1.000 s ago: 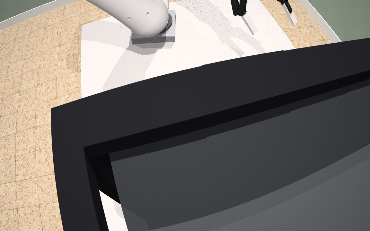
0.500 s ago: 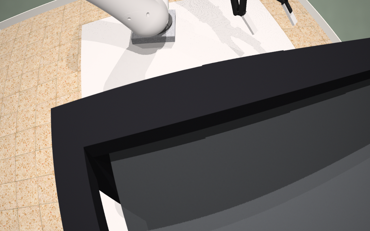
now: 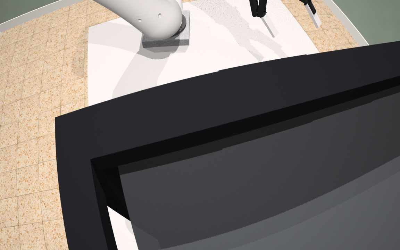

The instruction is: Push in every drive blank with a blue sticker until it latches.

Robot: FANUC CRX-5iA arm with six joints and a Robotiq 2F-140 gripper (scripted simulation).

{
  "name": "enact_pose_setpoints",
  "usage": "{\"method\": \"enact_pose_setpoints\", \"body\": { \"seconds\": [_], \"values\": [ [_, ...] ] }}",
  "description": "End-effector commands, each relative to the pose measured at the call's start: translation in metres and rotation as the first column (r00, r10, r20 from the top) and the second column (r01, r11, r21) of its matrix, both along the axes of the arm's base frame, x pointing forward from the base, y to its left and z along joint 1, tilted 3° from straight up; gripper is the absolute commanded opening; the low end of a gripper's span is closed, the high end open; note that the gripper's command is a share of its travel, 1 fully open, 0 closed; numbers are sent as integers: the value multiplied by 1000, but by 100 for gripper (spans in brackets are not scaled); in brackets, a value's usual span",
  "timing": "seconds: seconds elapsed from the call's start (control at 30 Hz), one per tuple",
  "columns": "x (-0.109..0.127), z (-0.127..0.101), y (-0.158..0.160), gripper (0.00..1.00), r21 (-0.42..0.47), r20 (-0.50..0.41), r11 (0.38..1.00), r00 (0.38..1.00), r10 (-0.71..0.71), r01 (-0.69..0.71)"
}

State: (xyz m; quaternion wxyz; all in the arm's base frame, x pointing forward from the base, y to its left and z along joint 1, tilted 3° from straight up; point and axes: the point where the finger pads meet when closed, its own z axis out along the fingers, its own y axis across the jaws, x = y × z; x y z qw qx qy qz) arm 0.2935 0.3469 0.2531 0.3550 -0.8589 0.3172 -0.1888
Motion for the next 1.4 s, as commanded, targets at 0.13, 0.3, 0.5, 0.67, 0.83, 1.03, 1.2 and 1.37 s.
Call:
{"method": "enact_pose_setpoints", "body": {
  "seconds": [0.13, 0.3, 0.5, 0.67, 0.83, 1.03, 1.2, 1.37],
  "values": [
    [0, 0, 0, 100, 0, 0, 1000, 1000, 0, 0],
    [0, 0, 0, 100, 0, 0, 1000, 1000, 0, 0],
    [0, 0, 0, 100, 1, -1, 1000, 1000, 1, -1],
    [-2, 1, 2, 100, 6, -4, 1000, 1000, 4, -4],
    [-3, 1, 3, 100, 11, -7, 1000, 1000, 8, -8],
    [-8, 2, 8, 100, 27, -18, 999, 1000, 22, -21],
    [-14, 4, 15, 100, 50, -33, 998, 999, 40, -38],
    [-21, 6, 22, 100, 75, -48, 996, 997, 60, -56]
  ]
}}
